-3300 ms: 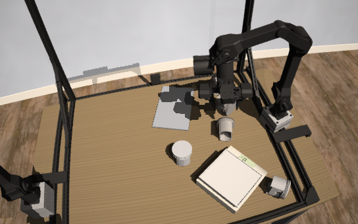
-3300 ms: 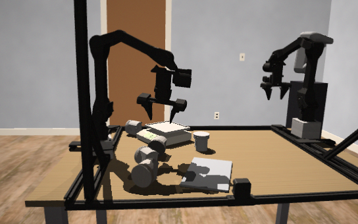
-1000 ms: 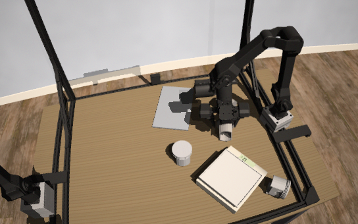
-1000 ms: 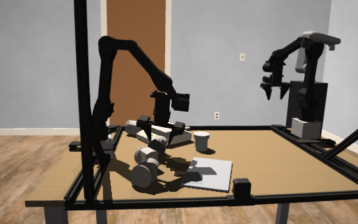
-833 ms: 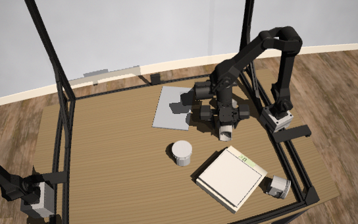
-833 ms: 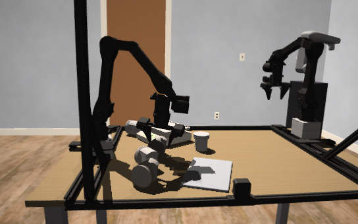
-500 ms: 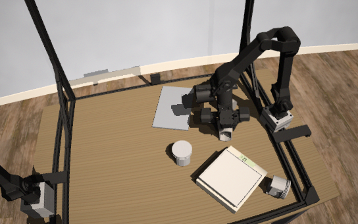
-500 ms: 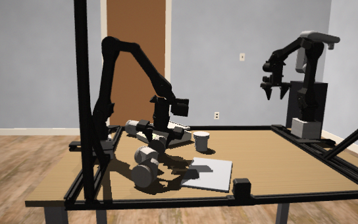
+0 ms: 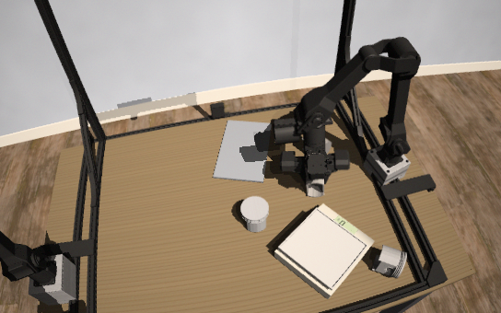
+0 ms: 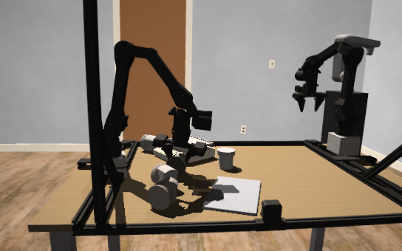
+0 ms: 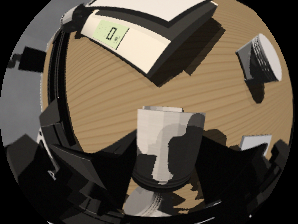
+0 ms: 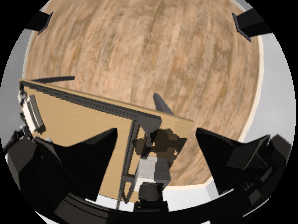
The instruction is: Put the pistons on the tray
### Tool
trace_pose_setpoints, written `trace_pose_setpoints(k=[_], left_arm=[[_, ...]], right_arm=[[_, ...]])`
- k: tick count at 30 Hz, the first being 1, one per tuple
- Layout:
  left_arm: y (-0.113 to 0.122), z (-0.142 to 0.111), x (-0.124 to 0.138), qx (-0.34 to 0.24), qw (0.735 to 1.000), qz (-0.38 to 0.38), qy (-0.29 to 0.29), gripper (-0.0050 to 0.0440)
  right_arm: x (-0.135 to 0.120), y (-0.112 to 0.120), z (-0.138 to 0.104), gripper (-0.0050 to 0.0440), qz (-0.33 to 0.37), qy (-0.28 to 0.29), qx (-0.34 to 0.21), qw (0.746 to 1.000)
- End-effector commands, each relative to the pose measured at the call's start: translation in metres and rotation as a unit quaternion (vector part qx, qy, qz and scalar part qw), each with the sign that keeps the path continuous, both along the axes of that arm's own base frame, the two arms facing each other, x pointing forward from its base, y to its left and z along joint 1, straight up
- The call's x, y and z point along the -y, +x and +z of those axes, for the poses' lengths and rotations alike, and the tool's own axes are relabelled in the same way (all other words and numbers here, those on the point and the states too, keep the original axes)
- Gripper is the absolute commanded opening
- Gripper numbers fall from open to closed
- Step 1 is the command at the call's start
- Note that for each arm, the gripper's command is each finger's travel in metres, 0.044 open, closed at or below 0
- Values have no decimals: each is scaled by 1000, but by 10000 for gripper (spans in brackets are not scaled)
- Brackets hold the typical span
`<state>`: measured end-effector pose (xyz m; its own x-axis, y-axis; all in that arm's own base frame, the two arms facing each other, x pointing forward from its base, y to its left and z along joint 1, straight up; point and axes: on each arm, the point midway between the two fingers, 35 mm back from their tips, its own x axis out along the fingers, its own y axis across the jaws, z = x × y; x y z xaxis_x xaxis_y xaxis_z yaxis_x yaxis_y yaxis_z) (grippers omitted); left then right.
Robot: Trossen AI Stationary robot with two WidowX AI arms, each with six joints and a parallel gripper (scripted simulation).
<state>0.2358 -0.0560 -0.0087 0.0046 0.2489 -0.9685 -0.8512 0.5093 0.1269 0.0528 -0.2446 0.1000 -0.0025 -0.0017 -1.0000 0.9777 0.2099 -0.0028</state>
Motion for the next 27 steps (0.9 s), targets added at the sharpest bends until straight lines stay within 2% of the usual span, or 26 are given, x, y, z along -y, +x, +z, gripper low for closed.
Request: trace_pose_setpoints(k=[1, 9, 27], left_arm=[[-3, -3, 0, -7, 1000, 1, -1, 158], [-3, -3, 0, -7, 1000, 1, -1, 158], [-3, 23, 0, -7, 1000, 1, -1, 158]], right_arm=[[0, 0, 0, 440, 1, 1, 1, 1000], [0, 0, 0, 440, 1, 1, 1, 1000], [0, 0, 0, 440, 1, 1, 1, 1000]])
